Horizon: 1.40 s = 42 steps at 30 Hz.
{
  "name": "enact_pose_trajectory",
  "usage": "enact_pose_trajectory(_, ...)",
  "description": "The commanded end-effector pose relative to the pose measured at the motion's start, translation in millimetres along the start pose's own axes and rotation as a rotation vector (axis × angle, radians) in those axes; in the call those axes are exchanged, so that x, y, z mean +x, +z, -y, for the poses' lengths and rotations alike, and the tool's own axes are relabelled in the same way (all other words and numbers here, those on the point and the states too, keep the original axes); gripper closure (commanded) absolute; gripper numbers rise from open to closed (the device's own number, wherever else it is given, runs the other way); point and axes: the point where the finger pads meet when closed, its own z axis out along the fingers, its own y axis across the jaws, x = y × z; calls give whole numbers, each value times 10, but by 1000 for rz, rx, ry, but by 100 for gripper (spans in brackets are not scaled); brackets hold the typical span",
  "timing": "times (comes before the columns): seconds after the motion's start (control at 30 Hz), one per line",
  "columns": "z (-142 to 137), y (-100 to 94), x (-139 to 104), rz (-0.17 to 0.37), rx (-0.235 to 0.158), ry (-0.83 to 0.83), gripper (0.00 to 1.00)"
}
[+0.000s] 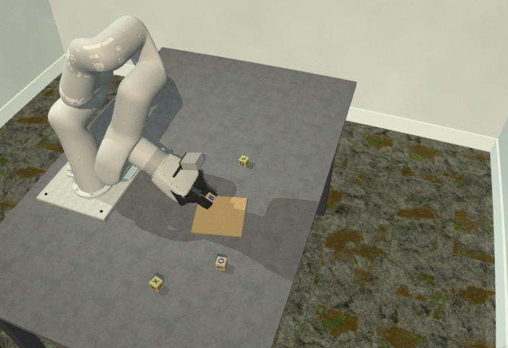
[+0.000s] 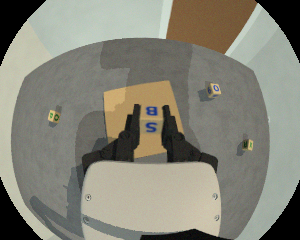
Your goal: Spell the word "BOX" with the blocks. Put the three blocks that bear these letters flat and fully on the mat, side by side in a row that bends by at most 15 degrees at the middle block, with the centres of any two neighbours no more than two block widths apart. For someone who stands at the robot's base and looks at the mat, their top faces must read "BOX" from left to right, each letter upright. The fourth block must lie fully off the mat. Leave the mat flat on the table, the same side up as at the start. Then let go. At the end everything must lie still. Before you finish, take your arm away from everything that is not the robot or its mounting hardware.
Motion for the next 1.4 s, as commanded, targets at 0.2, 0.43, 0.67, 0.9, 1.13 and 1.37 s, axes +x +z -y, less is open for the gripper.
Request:
enact_pose_trajectory(0.2,1,83,-113,-13,1,0,79)
enact_pose_trajectory(0.43,-1,180,-265,-13,0,0,79)
enact_pose_trajectory(0.67,-2,255,-382,-13,0,0,79)
enact_pose_trajectory(0.9,-3,272,-409,-13,0,0,79)
enact_pose_trajectory(1.13,-3,272,-409,-13,0,0,79)
enact_pose_trajectory(1.37,-3,272,-409,-13,0,0,79)
